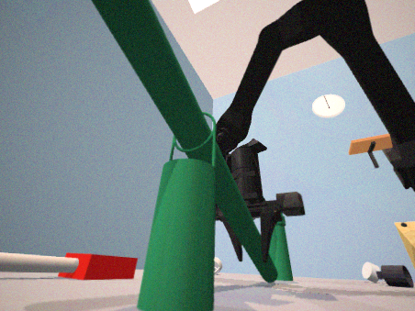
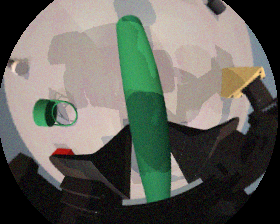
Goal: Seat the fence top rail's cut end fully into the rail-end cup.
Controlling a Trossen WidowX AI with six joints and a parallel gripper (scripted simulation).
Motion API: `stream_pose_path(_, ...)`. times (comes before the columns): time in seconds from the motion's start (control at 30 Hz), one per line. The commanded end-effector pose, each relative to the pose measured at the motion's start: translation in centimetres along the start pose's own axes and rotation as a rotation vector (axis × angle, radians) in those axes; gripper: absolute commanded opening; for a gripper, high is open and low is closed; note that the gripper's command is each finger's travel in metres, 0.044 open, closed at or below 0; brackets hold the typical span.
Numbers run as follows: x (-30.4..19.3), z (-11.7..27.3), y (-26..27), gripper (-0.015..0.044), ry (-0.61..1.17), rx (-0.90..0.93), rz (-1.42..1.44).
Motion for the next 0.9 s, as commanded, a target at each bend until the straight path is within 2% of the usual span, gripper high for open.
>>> stream_pose_path(0.0, 0.0, 0.0, 0.1, 0.0137, 0.003, 0.005, 0.0)
stream_pose_path(0.13, 0.0, 0.0, 0.1, 0.0111, 0.003, 0.005, 0.0)
stream_pose_path(0.27, 0.0, 0.4, 0.0, 0.0006, 0.003, 0.005, 0.0)
stream_pose_path(0.3, 0.0, 0.5, 0.0, 0.0, 0.003, 0.005, 0.0)
stream_pose_path(0.5, 0.7, 1.9, 0.1, 0.0, -0.064, -0.003, 0.001)
stream_pose_path(0.87, 2.9, 8.3, -0.7, 0.0, -0.343, -0.052, -0.013)
Point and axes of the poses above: the point midway between the two fingers, 35 mm back from their tips, its own z axis back along the fingers, its own y axis across the jaws, x = y × z, the point moved 2 cm from there along z, back along the fingers, and after that the axes turned 8 degrees about z, right-handed, at the moved point
